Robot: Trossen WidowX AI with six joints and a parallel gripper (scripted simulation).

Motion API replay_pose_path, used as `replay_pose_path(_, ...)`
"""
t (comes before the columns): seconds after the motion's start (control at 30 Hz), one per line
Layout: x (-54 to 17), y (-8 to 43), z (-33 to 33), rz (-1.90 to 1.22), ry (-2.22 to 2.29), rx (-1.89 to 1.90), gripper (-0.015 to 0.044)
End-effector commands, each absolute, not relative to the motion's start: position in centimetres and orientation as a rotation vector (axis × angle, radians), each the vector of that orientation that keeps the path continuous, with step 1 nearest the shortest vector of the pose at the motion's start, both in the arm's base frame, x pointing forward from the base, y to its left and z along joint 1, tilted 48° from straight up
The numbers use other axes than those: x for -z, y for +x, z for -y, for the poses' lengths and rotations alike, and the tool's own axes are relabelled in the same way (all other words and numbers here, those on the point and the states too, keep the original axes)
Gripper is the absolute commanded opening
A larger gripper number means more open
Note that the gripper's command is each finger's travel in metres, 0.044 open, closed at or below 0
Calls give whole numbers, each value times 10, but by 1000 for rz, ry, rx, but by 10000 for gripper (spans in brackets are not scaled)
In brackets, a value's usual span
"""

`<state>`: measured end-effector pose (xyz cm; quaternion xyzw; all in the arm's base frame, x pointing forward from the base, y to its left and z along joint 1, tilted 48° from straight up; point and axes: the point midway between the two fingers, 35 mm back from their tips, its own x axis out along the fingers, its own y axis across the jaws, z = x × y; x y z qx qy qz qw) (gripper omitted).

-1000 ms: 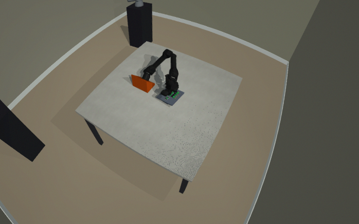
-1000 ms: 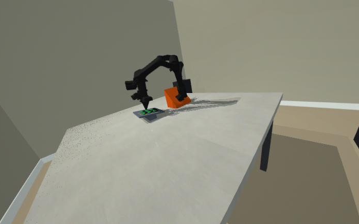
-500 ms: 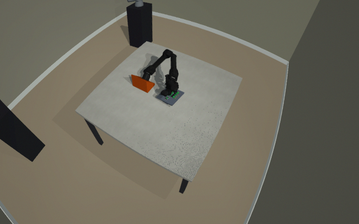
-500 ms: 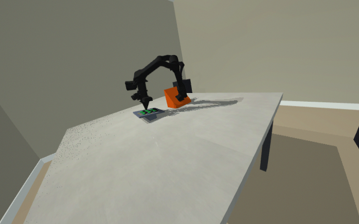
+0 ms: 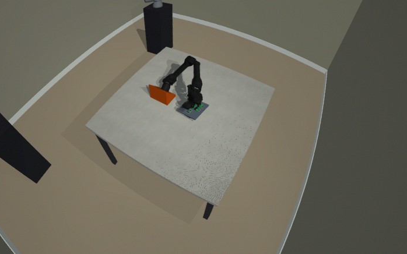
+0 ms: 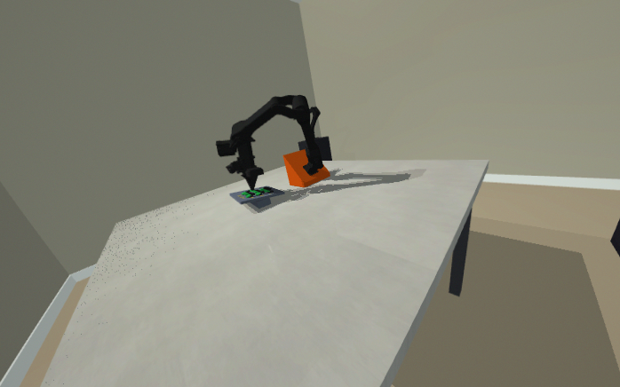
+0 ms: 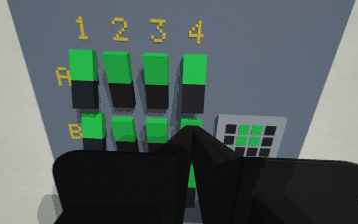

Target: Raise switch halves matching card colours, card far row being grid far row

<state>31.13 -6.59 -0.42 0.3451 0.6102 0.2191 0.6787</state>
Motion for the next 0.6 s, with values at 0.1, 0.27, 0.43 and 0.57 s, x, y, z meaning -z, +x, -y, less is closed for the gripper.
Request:
replay_pose_path(0.1, 5, 311, 64, -1371, 783, -492, 0)
replay_pose_path(0.27, 5, 312, 64, -1371, 783, -492, 0)
replay_pose_path(0.43, 3, 311, 67, -1370, 776, -492, 0)
replay_pose_path(0.57, -35, 300, 108, -1350, 785, -478, 0)
